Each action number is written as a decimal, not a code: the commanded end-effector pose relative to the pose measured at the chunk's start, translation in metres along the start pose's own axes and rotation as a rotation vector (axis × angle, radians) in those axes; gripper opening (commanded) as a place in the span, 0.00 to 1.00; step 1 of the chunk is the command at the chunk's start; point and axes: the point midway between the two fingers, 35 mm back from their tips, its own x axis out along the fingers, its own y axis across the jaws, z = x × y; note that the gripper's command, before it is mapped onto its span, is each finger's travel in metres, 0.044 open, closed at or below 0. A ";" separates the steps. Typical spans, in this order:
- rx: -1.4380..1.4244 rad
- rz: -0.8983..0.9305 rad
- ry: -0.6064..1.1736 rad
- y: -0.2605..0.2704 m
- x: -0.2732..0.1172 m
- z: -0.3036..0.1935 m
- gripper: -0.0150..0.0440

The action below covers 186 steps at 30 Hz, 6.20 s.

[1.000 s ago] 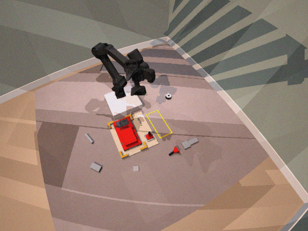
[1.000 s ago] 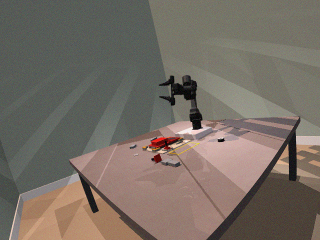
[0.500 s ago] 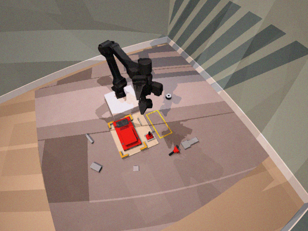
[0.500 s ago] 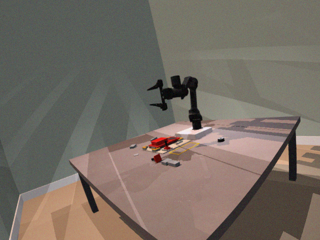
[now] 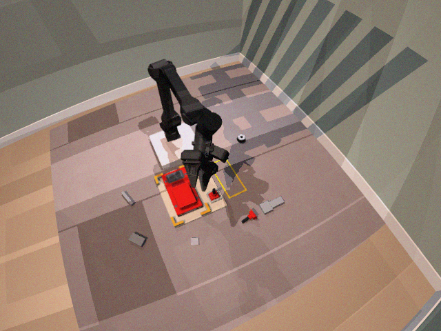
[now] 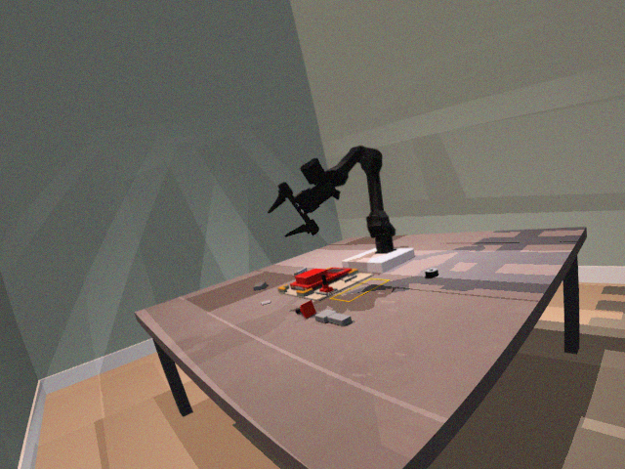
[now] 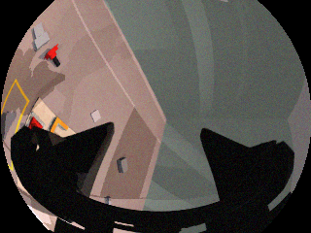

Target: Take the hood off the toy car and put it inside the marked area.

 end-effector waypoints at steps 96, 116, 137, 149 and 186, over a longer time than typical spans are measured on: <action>0.717 0.948 0.727 0.147 0.022 -0.122 1.00; 0.717 0.948 0.727 0.155 0.024 -0.124 1.00; 0.717 0.948 0.727 0.164 0.029 -0.126 1.00; 0.717 0.948 0.727 0.169 0.031 -0.127 1.00; 0.714 0.942 0.723 0.154 0.025 -0.124 0.25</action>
